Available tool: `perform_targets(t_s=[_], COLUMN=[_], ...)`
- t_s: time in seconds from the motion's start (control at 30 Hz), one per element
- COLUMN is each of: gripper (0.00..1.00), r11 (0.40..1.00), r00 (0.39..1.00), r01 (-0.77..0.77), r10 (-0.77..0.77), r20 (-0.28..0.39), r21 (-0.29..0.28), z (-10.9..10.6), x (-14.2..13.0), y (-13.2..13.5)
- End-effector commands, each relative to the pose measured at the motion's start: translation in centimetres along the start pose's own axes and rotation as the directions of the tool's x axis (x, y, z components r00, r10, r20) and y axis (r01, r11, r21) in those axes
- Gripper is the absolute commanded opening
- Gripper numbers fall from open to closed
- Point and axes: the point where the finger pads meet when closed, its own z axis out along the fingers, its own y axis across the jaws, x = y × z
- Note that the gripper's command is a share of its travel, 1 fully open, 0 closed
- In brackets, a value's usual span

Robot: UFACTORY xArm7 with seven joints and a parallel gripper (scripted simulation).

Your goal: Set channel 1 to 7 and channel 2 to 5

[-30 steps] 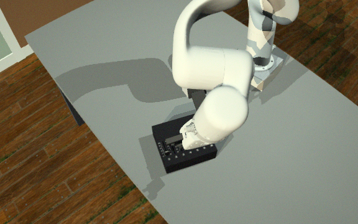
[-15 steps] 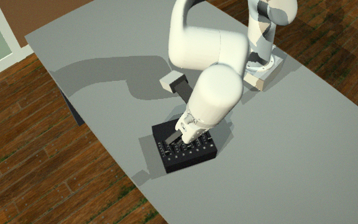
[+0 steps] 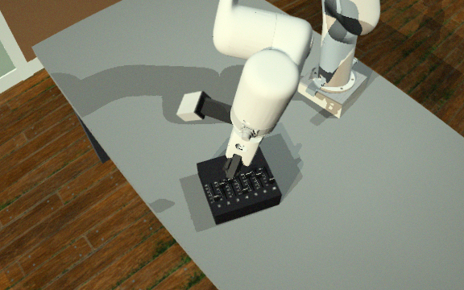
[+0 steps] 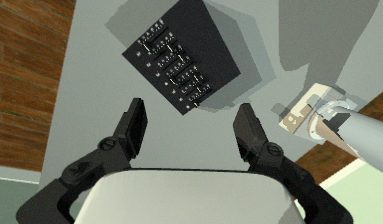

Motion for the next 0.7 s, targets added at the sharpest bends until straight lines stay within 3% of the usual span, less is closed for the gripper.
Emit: perform_targets(t_s=[0.0,0.23,0.53,0.6,0.63,0.67], gripper=[1.00,1.00,1.00,1.00,1.00,1.00], r11=[0.972,0.858,0.623,0.623,0.533,0.507], r00=[0.974,0.863,0.638,0.638,0.554,0.530], r01=[0.224,0.501,0.759,0.759,0.815,0.828], r10=[-0.226,-0.505,-0.770,-0.770,-0.832,-0.847], r20=[0.025,0.008,-0.022,-0.022,-0.036,-0.041], r21=[0.073,0.112,0.188,0.188,0.226,0.239], z=[0.7,1.7,1.9,1.9,1.9,1.9], x=[0.4,0.3,0.2,0.2,0.2,0.2], y=[1.0,1.7,1.9,1.9,1.9,1.9])
